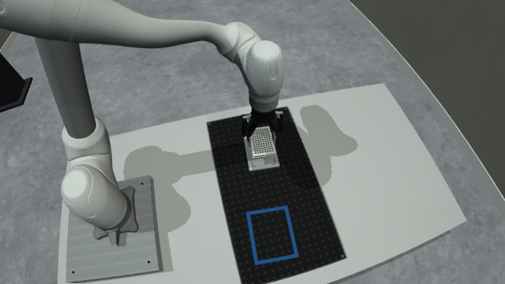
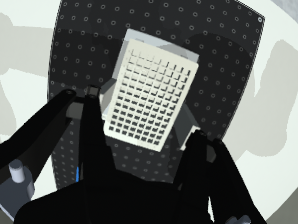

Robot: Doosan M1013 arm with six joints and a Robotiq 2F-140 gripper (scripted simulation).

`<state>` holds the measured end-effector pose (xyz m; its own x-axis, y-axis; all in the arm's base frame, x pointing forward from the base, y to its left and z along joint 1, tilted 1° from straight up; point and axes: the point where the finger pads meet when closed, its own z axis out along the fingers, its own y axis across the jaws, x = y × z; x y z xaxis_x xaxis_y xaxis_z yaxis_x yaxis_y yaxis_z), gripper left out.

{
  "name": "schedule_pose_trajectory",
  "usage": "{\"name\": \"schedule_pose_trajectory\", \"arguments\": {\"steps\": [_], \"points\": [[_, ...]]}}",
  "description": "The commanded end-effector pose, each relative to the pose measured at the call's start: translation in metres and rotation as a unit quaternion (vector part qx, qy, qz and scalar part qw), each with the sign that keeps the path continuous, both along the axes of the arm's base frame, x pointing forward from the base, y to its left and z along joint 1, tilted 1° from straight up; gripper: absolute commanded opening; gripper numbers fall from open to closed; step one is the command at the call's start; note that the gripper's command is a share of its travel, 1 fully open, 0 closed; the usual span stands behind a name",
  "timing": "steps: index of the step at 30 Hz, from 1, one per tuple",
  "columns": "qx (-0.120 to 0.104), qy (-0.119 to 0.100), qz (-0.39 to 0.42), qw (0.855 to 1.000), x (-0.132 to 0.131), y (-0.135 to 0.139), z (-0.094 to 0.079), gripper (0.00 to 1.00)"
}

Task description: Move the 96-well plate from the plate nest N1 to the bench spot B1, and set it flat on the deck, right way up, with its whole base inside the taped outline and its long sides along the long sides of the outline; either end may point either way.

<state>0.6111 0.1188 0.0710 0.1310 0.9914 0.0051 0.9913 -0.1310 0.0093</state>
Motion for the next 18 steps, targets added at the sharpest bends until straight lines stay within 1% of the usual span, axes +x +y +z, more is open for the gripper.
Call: {"name": "schedule_pose_trajectory", "arguments": {"steps": [1,11,14,18], "points": [[0.001,0.0,0.002,1.0,0.0,0.002,0.002,0.0],[0.001,0.0,0.002,1.0,0.0,0.002,0.002,0.0],[0.001,0.0,0.003,1.0,-0.001,-0.002,0.002,0.0],[0.001,0.0,0.003,1.0,-0.003,-0.015,0.002,0.0]]}}
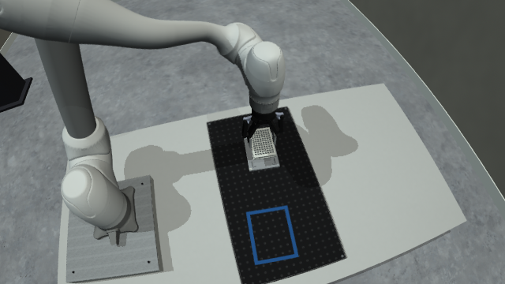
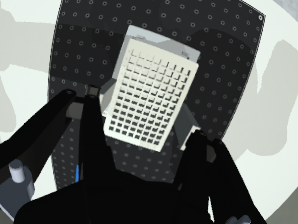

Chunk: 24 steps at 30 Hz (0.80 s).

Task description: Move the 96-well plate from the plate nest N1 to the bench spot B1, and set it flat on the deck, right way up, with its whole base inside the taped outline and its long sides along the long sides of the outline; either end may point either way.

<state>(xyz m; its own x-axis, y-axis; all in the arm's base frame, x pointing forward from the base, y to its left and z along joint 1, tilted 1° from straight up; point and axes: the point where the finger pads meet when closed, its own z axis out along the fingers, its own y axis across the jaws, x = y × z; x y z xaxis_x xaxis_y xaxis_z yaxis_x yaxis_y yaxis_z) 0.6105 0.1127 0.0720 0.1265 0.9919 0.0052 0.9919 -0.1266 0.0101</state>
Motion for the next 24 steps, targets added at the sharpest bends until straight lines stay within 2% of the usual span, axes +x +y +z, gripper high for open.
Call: {"name": "schedule_pose_trajectory", "arguments": {"steps": [1,24], "points": [[0.001,0.001,0.0,1.0,-0.003,-0.012,0.0,0.0],[0.001,0.001,0.0,1.0,-0.016,-0.081,-0.003,0.0]]}}
